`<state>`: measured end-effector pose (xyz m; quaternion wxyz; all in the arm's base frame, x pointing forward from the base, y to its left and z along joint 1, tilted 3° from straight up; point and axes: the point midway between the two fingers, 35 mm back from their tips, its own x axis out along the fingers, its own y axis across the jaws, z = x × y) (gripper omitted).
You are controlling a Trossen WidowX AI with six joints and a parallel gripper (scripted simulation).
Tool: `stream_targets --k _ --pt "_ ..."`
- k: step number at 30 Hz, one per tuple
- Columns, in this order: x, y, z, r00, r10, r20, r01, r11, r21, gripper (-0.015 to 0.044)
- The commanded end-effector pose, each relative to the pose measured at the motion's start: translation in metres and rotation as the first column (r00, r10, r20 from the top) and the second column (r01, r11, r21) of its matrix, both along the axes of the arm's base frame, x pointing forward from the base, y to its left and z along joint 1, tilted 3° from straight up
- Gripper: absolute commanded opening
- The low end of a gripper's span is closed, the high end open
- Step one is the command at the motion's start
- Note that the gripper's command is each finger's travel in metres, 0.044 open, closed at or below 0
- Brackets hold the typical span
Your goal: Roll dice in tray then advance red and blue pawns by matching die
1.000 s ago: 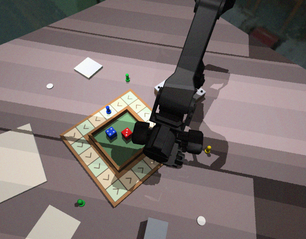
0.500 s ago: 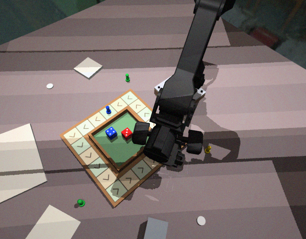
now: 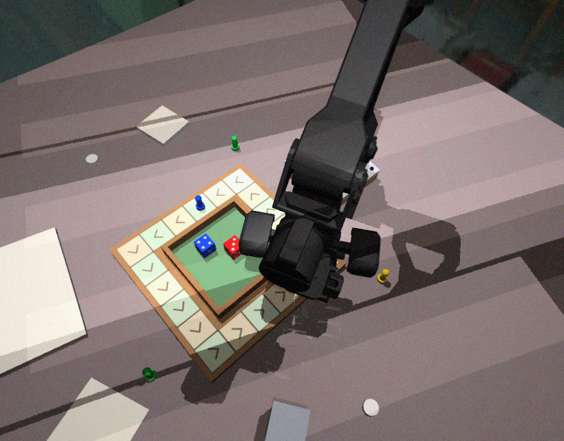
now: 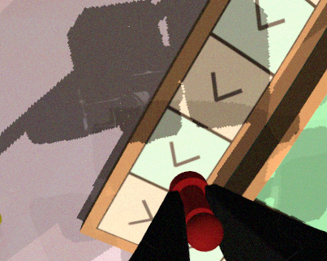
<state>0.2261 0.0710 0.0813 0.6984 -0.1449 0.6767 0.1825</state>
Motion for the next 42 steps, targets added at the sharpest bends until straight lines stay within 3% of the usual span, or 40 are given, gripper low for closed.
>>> stream_targets --k 1,15,42 --pt "0.002 -0.001 0.019 1.0 0.004 0.009 -0.004 1.0 -0.001 0.0" --pt "-0.007 -0.007 0.079 1.0 0.004 0.008 -0.004 1.0 -0.002 0.0" --pt "-0.059 -0.082 0.004 1.0 0.004 0.004 -0.004 1.0 -0.009 0.0"
